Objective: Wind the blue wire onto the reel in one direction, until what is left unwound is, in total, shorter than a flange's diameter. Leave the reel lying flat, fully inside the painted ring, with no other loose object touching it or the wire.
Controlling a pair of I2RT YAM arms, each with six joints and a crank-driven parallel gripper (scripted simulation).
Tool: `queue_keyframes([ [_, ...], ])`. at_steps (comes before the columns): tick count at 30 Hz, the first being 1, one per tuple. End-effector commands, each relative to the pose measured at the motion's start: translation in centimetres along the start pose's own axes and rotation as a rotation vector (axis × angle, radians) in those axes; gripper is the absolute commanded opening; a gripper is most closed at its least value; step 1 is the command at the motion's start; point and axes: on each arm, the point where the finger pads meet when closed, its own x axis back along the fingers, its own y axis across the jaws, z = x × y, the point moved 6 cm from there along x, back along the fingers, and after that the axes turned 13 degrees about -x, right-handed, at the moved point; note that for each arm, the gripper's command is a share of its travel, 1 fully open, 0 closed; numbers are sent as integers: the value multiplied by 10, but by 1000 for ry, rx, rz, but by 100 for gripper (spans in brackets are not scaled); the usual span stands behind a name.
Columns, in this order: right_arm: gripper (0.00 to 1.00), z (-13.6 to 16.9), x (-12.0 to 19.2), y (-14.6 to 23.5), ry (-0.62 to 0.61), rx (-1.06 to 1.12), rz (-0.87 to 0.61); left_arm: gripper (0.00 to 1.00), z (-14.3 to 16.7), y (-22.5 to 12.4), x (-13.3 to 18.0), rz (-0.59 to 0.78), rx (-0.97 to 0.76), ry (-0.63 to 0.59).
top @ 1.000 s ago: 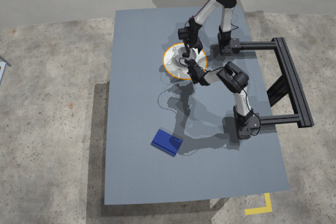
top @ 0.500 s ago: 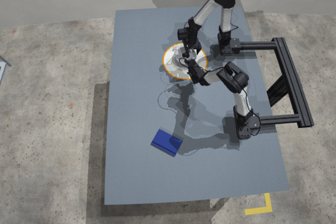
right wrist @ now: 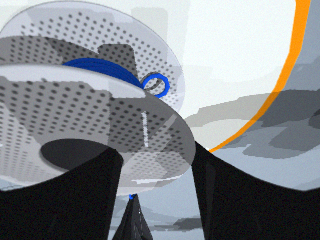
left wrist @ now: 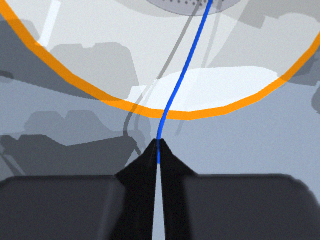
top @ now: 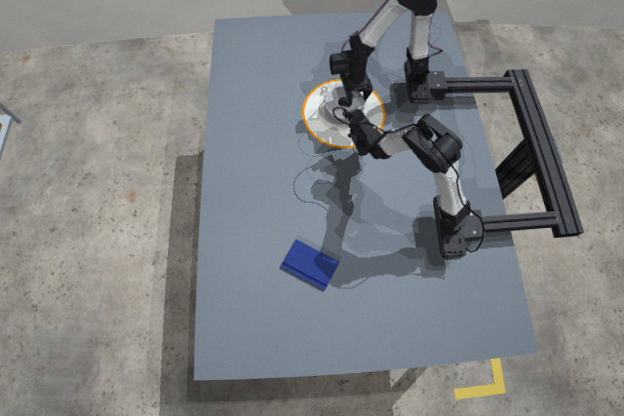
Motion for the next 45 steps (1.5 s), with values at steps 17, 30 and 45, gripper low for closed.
queue_keyframes([
  [17,50,-45,0,33,-12,667,-20,0,-45,3,-26,-24,1,-87],
  [30,50,-34,1,96,-45,1367,-33,0,-74,2,-56,-184,187,-174],
  [45,50,-14,0,96,-58,2271,-52,15,-72,-3,-51,-269,562,-287],
])
